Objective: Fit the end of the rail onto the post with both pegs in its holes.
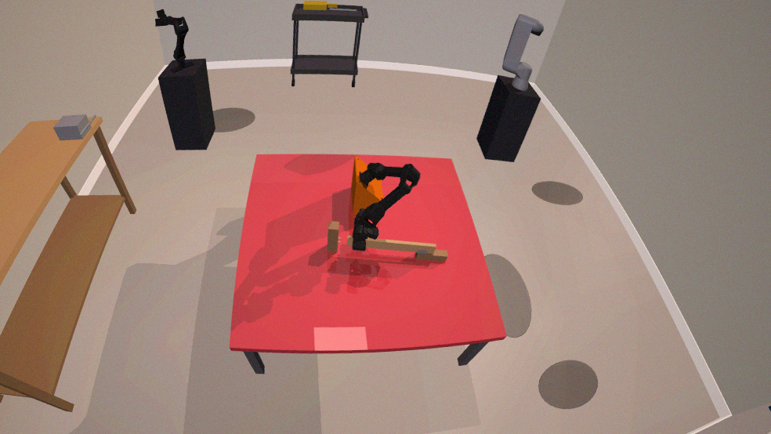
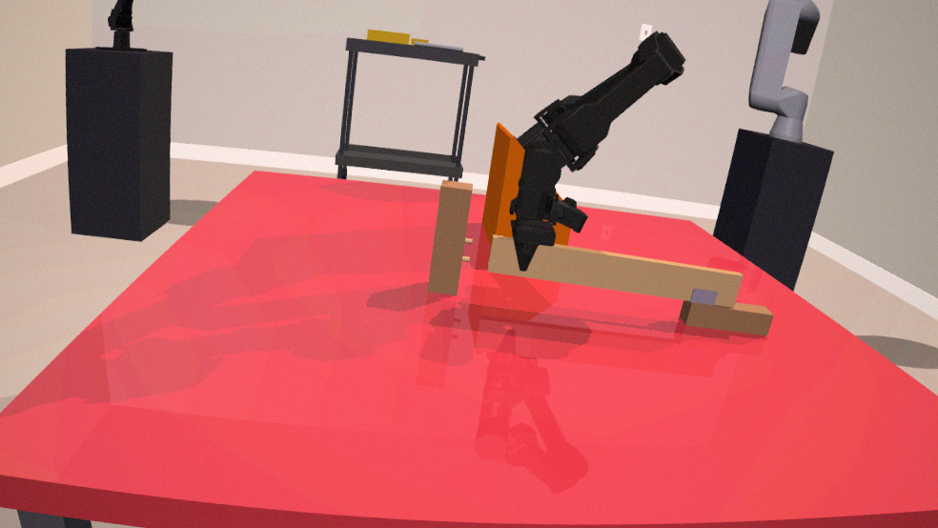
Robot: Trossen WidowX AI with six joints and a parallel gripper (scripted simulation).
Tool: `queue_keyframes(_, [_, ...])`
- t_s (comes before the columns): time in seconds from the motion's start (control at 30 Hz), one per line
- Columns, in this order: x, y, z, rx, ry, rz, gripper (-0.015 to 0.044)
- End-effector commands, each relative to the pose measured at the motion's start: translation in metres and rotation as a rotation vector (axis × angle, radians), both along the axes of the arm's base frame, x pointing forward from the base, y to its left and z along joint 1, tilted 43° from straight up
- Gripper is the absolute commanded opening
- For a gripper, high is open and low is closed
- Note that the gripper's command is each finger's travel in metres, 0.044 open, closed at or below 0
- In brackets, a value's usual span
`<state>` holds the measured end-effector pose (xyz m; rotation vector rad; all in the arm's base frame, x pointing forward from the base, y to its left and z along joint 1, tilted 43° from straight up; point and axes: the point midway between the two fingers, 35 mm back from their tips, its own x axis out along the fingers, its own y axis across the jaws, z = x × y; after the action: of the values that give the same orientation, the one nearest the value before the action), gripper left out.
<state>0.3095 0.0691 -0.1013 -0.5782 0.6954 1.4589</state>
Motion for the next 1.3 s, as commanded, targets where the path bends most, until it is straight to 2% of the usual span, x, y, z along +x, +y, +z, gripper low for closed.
queue_keyframes(0.0, [0.0004, -0.0021, -0.0008, 0.001, -0.003, -0.002, 0.0000])
queue_keyframes(1.27, [-0.0006, -0.0114, -0.0088, 0.000, -0.003, -0.002, 0.0000])
